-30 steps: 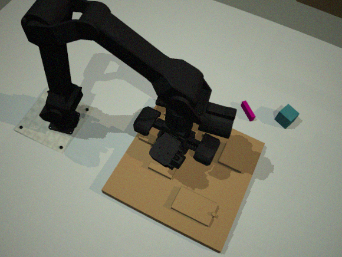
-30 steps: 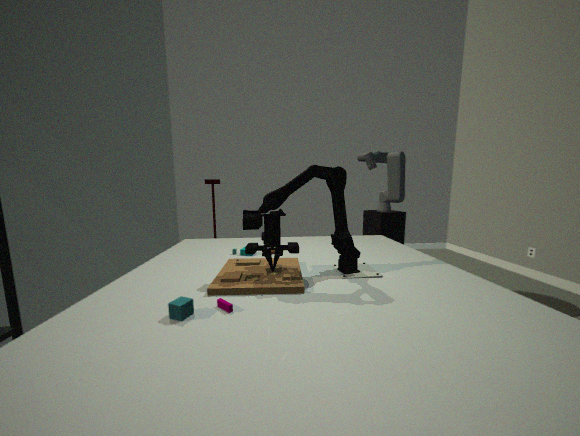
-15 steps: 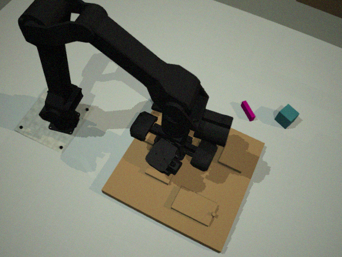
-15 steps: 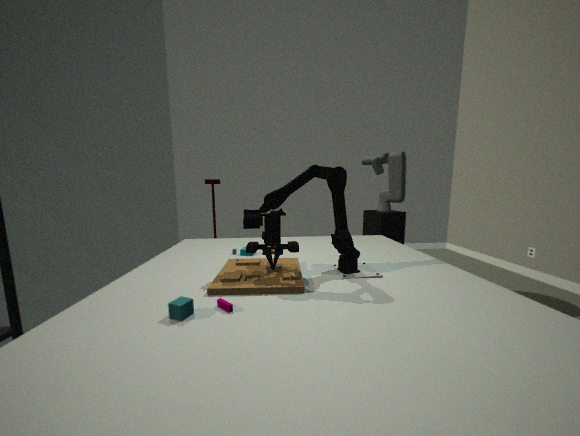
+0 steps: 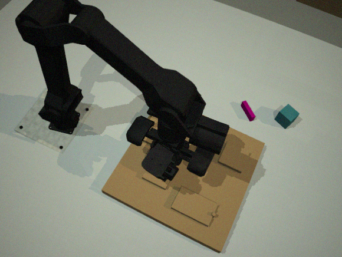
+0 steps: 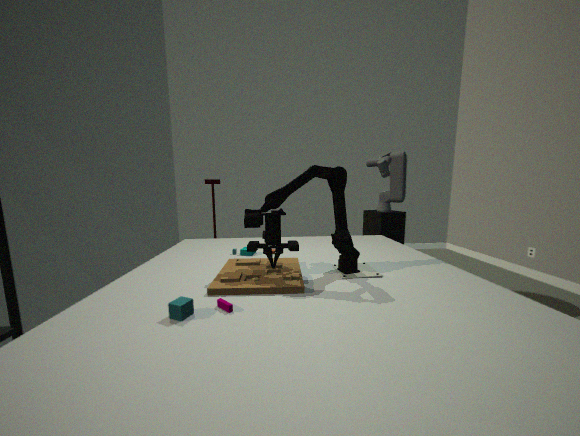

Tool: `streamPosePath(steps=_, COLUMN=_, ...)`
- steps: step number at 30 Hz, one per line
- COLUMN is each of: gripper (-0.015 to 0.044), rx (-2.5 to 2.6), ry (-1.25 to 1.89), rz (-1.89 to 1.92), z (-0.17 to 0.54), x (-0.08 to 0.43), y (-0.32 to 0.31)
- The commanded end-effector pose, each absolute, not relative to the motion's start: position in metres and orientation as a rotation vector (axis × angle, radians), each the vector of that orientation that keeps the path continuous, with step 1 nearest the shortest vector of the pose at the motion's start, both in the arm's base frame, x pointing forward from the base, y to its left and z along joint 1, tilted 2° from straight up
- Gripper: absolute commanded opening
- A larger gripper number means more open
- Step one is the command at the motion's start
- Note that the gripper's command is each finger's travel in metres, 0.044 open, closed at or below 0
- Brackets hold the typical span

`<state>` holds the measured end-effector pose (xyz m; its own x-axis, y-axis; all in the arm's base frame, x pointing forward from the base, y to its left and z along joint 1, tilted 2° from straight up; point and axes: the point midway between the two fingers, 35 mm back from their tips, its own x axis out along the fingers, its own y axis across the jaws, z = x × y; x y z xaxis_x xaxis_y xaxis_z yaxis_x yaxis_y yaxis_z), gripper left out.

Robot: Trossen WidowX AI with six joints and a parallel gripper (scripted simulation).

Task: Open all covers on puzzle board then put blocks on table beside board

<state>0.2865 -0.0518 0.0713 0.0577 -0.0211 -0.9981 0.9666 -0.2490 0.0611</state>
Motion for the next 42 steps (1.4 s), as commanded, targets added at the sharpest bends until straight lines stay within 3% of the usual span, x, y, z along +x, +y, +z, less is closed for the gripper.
streamPosePath(steps=1, gripper=0.0000, rx=1.403, ry=1.025, rz=-1.353, z=0.073, x=0.285, y=-0.055)
streamPosePath(steps=42, gripper=0.0000, rx=1.407, ry=1.027, rz=-1.357, z=0.117, x=0.275, y=-0.051)
